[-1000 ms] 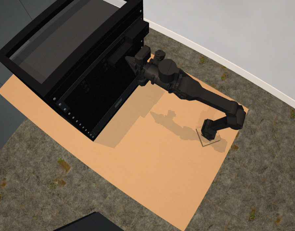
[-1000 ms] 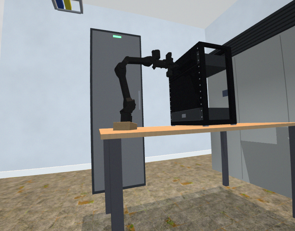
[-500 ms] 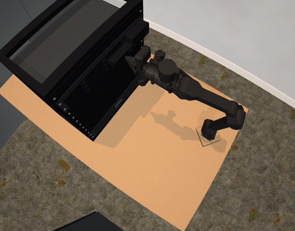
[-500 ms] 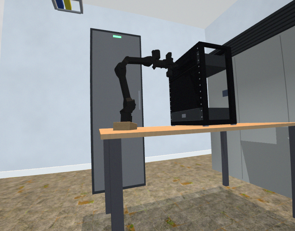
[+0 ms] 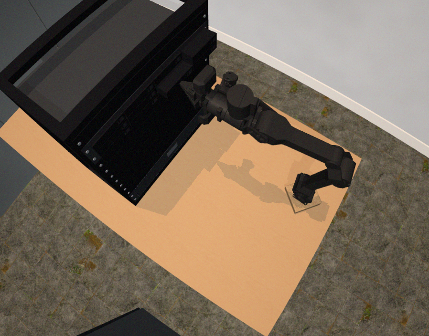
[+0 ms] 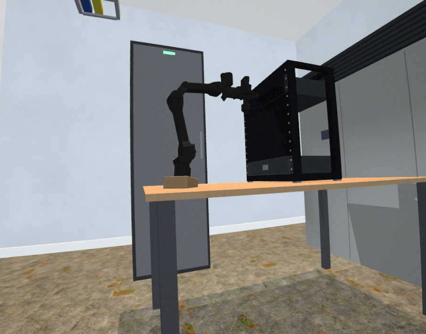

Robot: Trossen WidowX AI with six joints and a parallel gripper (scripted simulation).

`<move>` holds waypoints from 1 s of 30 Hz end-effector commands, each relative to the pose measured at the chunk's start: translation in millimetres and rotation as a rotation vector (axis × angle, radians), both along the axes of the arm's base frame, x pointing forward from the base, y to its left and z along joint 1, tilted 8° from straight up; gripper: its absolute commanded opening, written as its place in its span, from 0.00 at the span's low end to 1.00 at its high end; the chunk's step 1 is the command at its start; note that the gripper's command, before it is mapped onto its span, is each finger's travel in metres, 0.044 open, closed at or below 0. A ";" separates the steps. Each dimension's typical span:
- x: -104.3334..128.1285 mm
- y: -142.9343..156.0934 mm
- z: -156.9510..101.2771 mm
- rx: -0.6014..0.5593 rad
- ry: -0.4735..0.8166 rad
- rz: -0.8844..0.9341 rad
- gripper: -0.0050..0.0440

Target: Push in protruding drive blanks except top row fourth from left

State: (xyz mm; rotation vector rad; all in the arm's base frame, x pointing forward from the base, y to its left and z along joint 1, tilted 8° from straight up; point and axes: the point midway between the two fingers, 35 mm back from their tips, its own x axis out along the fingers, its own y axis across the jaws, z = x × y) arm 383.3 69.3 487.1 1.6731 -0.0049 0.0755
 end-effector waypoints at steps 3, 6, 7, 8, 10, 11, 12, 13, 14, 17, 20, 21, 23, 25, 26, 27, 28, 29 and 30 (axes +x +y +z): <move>-3.9 -1.1 12.9 0.011 -0.032 0.005 0.10; -3.9 -1.1 12.9 0.011 -0.032 0.005 0.10; -3.9 -1.1 12.9 0.011 -0.032 0.005 0.10; -3.9 -1.1 12.9 0.011 -0.032 0.005 0.10; -3.9 -1.1 12.9 0.011 -0.032 0.005 0.10; -3.9 -1.1 12.9 0.011 -0.032 0.005 0.10; -3.9 -1.1 12.9 0.011 -0.032 0.005 0.10; -3.9 -1.1 12.9 0.011 -0.032 0.005 0.10; -3.8 -1.1 12.9 0.011 -0.032 0.005 0.10; 0.0 -1.1 14.4 0.011 -0.032 0.005 0.10; 5.1 -1.0 16.3 0.011 -0.032 0.005 0.10; 5.7 -1.0 16.6 0.011 -0.032 0.005 0.10; 5.8 -1.0 16.6 0.011 -0.032 0.005 0.10; 5.8 -1.0 16.6 0.011 -0.032 0.005 0.10; 5.8 -1.0 16.6 0.011 -0.032 0.005 0.10; 5.8 -1.0 16.6 0.011 -0.032 0.005 0.10; 5.8 -1.0 16.6 0.011 -0.032 0.005 0.10; 5.8 -1.0 16.6 0.011 -0.032 0.005 0.10; 5.8 -1.0 16.6 0.011 -0.032 0.005 0.10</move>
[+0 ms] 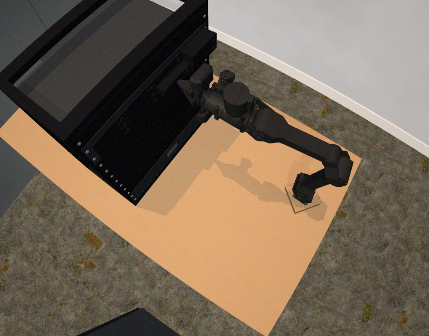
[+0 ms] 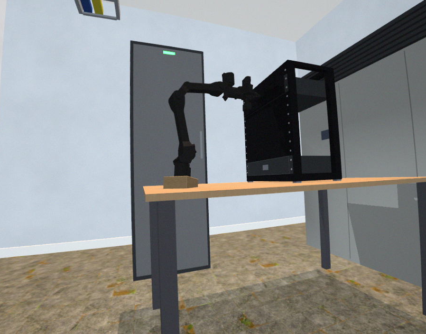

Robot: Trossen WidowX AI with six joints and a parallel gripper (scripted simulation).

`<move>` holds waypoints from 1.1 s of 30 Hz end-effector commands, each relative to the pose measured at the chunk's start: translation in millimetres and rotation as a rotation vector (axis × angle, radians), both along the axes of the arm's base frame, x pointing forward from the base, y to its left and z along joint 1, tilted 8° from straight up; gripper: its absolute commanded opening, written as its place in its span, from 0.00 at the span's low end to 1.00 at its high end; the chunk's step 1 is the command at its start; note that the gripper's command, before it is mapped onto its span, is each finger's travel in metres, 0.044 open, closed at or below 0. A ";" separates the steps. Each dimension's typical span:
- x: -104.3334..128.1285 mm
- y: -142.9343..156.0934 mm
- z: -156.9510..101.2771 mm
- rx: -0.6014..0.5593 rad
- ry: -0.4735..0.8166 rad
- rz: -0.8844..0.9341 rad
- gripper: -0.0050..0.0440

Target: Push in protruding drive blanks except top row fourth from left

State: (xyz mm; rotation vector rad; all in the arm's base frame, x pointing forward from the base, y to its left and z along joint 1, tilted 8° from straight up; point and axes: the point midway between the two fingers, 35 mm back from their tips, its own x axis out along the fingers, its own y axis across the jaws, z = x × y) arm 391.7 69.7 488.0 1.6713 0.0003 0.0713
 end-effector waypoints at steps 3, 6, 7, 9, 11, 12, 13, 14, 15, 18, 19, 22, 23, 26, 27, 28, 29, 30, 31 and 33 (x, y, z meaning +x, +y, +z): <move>-2.6 -1.3 15.7 0.013 -0.038 0.004 0.10; -2.6 -1.3 15.7 0.013 -0.038 0.004 0.10; -2.6 -1.3 15.7 0.013 -0.038 0.004 0.10; -2.6 -1.3 15.7 0.013 -0.038 0.004 0.10; -2.6 -1.3 15.7 0.013 -0.038 0.004 0.10; -2.6 -1.3 15.7 0.013 -0.038 0.004 0.10; -2.6 -1.3 15.7 0.013 -0.038 0.004 0.10; -2.6 -1.3 15.7 0.013 -0.038 0.004 0.10; -2.6 -1.3 15.7 0.013 -0.038 0.004 0.10; -2.6 -1.3 15.7 0.013 -0.038 0.004 0.10; -2.6 -1.3 15.7 0.013 -0.038 0.004 0.10; -2.6 -1.3 15.7 0.013 -0.038 0.004 0.10; -2.6 -1.3 15.7 0.013 -0.038 0.004 0.10; -2.6 -1.3 15.7 0.013 -0.038 0.004 0.10; -2.5 -1.3 15.7 0.013 -0.038 0.004 0.10; -1.8 -1.3 16.0 0.013 -0.038 0.004 0.10; -0.5 -1.3 16.5 0.013 -0.038 0.004 0.10; -0.5 -1.3 16.5 0.013 -0.038 0.004 0.10; -0.5 -1.3 16.5 0.013 -0.038 0.004 0.10; 3.3 -1.2 17.9 0.013 -0.038 0.004 0.10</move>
